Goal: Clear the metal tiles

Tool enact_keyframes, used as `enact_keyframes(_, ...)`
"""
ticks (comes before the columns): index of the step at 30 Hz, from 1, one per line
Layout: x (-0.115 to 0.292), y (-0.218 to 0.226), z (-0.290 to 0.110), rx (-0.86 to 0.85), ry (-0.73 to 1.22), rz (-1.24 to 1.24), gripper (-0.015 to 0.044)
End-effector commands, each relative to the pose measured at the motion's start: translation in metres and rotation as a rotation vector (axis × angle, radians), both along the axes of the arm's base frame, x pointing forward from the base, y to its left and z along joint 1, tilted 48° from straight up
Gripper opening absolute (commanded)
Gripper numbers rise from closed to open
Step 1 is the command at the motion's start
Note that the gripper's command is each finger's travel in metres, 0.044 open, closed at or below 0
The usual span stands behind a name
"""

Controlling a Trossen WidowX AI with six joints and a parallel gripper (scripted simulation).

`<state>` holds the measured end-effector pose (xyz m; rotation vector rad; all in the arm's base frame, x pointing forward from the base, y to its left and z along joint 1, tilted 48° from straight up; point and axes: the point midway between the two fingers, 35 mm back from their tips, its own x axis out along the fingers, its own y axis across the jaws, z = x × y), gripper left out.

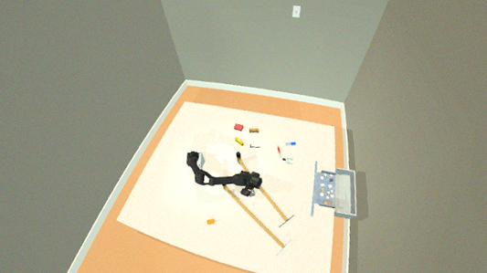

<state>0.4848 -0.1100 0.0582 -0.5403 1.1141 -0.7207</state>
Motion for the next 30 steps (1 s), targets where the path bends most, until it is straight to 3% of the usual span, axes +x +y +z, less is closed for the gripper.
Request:
enact_keyframes(1, -0.0055, -0.0146, -0.0035, 0.001, 0.011, -0.027, 0.0000)
enact_keyframes(30, 0.0006, -0.0115, -0.0062, 0.001, 0.011, -0.027, 0.0000)
